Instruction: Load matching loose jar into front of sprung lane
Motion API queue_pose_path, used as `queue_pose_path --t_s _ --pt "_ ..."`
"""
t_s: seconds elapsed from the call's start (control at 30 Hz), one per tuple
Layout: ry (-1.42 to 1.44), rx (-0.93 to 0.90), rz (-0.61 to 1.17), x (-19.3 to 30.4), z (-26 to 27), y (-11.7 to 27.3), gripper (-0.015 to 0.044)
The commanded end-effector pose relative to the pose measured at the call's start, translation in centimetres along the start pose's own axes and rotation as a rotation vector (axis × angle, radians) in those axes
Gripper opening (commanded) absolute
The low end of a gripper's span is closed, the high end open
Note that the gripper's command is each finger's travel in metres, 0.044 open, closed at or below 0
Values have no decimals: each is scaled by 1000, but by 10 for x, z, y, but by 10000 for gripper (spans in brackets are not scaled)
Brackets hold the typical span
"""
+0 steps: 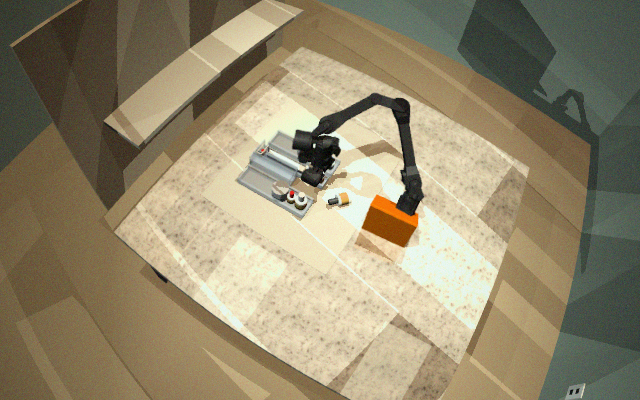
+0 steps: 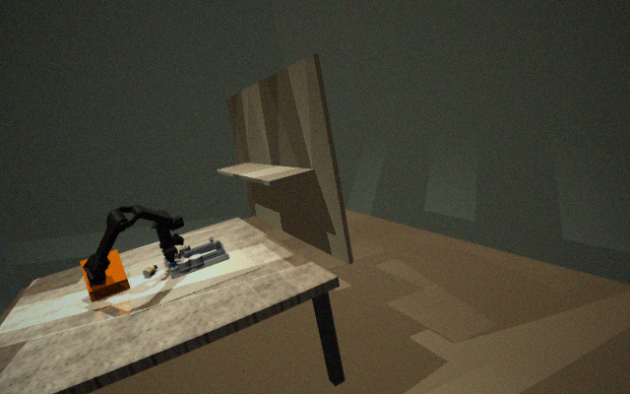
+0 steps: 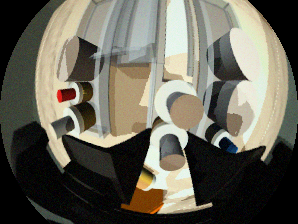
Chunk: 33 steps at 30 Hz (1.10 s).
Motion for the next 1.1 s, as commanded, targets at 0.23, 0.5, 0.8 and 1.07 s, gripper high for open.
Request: queue_pose_path --t_s 0.23,0.5,0.8,1.07 --pt "-7 9 -10 -1 -2 -1 0" --pt "-7 9 -10 0 -1 -1 0" --pt "-7 9 -10 2 -1 -1 0" --pt "-7 9 -10 3 -1 -1 0"
Point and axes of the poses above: the point midway between the two fingers, 35 mm back from their tips, its own y axis back along the fingers, its own z axis across the jaws, x = y × z, the point moved 1 cm from there along y, back along the fingers, and after that the axes turned 8 degrees about y, right-handed, at the moved point
